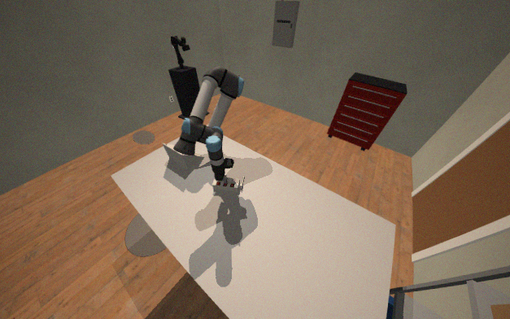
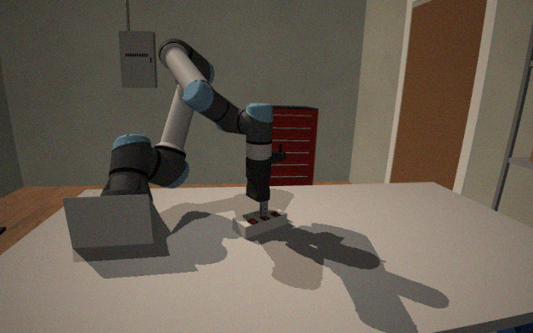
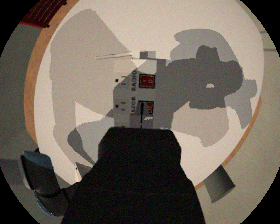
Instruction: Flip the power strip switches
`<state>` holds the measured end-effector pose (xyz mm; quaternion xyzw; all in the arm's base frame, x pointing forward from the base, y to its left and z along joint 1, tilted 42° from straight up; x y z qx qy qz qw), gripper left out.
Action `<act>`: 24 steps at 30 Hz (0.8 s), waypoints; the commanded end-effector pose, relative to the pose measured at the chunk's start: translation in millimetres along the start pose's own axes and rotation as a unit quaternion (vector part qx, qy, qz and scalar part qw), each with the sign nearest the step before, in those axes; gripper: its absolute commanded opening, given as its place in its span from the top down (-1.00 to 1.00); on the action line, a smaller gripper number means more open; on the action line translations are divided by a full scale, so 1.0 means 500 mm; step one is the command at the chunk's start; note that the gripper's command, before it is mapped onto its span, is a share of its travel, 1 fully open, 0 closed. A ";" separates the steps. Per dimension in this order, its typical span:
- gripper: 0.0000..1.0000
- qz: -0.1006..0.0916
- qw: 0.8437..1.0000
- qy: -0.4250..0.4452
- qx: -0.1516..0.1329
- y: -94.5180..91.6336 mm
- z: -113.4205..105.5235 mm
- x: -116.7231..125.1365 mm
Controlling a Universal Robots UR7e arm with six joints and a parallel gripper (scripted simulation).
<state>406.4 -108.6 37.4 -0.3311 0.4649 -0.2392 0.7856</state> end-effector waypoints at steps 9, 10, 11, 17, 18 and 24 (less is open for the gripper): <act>1.00 -0.001 1.000 0.000 0.000 0.008 0.000 0.001; 1.00 -0.001 1.000 0.000 0.000 0.009 0.000 0.001; 1.00 -0.001 1.000 0.000 0.000 0.009 0.000 0.001; 1.00 -0.001 1.000 0.000 0.000 0.013 0.000 0.001; 1.00 -0.001 1.000 0.000 0.000 0.013 0.000 0.001; 1.00 -0.001 1.000 0.000 0.000 0.014 0.000 0.000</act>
Point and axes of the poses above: the point where the finger pads meet when closed, its own y axis out along the fingers, its own x axis across the jaws, z = x × y, the point moved 10 cm from there along -y, back along the fingers, and after that the axes turned 6 degrees about -y, right-handed, at the moved point
